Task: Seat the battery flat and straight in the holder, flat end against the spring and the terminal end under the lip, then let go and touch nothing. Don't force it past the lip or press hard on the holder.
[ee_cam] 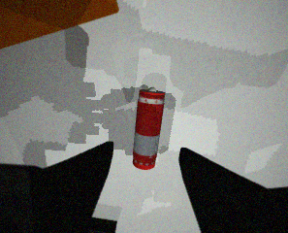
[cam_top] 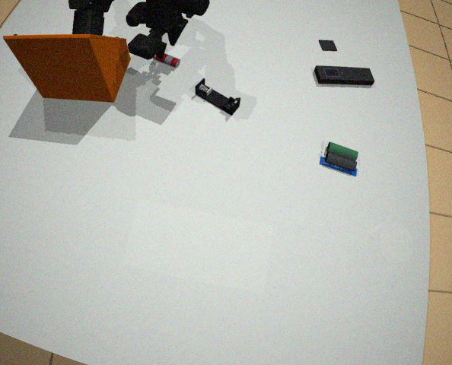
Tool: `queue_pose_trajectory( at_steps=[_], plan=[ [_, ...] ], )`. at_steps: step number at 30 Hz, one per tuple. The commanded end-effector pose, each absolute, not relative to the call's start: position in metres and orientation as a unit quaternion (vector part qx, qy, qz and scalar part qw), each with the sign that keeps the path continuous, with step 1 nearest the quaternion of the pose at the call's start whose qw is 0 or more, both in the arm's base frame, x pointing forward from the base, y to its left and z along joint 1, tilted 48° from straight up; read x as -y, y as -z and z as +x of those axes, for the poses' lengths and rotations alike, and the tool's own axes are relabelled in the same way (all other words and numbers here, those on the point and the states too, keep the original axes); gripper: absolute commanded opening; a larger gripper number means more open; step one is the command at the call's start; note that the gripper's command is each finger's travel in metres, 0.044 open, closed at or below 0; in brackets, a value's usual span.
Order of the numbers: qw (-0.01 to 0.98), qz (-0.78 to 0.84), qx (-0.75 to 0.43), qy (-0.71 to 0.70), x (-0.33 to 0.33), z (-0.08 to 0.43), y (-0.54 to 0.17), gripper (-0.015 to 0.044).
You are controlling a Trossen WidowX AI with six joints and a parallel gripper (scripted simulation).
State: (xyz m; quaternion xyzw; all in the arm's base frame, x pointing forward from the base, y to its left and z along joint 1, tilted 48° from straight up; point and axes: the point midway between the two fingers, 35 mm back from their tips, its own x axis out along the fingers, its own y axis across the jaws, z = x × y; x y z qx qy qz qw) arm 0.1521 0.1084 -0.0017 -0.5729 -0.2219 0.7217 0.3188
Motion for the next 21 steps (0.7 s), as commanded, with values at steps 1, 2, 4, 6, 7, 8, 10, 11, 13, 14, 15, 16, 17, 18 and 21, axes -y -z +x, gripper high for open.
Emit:
queue_pose_trajectory(
  at_steps=[1,2,4,6,7,8,10,11,13,14,15,16,17,18,21],
  plan=[
    [0.321,-0.569,0.223,-0.723,-0.114,0.149,0.006,0.0233],
    [0.321,-0.569,0.223,-0.723,-0.115,0.149,0.008,0.0233],
    [0.321,-0.569,0.223,-0.723,-0.117,0.149,0.010,0.0233],
    [0.321,-0.569,0.223,-0.723,-0.120,0.148,0.012,0.0233],
    [0.321,-0.569,0.223,-0.723,-0.121,0.148,0.013,0.0233],
    [0.321,-0.569,0.223,-0.723,-0.122,0.147,0.014,0.0233],
    [0.321,-0.569,0.223,-0.723,-0.124,0.147,0.016,0.0233],
    [0.321,-0.569,0.223,-0.723,-0.126,0.147,0.017,0.0233],
    [0.322,-0.569,0.223,-0.723,-0.128,0.146,0.019,0.0233],
    [0.322,-0.569,0.224,-0.723,-0.129,0.145,0.020,0.0233],
    [0.322,-0.569,0.224,-0.723,-0.130,0.145,0.021,0.0233],
    [0.322,-0.569,0.224,-0.723,-0.132,0.145,0.022,0.0233],
    [0.322,-0.568,0.224,-0.723,-0.133,0.144,0.023,0.0233],
    [0.322,-0.568,0.224,-0.723,-0.134,0.144,0.024,0.0233],
    [0.323,-0.568,0.225,-0.723,-0.137,0.142,0.026,0.0233]
  ],
)
